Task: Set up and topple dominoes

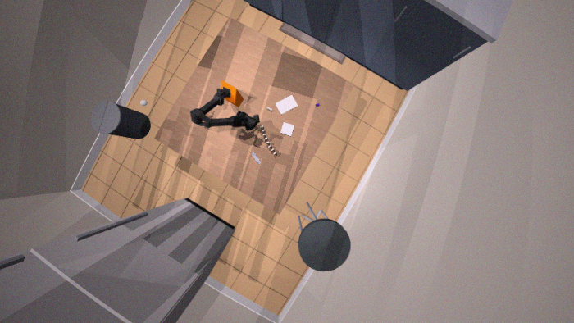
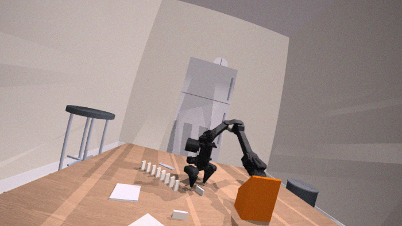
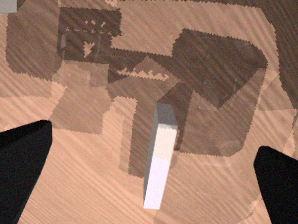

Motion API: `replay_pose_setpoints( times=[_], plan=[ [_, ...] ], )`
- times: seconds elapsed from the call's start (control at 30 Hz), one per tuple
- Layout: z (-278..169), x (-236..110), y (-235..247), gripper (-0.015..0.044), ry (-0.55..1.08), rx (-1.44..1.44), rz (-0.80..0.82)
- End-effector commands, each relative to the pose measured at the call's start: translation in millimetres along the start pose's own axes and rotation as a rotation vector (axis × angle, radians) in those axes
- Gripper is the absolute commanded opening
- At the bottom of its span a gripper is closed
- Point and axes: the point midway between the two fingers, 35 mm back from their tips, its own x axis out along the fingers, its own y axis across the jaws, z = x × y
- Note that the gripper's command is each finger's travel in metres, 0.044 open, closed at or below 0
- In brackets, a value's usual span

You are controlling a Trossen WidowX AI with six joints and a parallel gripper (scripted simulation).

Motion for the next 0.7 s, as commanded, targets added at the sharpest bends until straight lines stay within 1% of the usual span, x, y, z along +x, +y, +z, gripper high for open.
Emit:
replay_pose_setpoints(
  times=[0.0,0.4,0.67],
  plan=[
    [0.5,12.2,-2.9,0.044,-0.008,-0.007,-0.002],
    [0.3,26.3,-3.3,0.044,-0.009,-0.007,-0.003],
    [0.3,27.2,-3.3,0.044,-0.009,-0.007,-0.003]
  ],
)
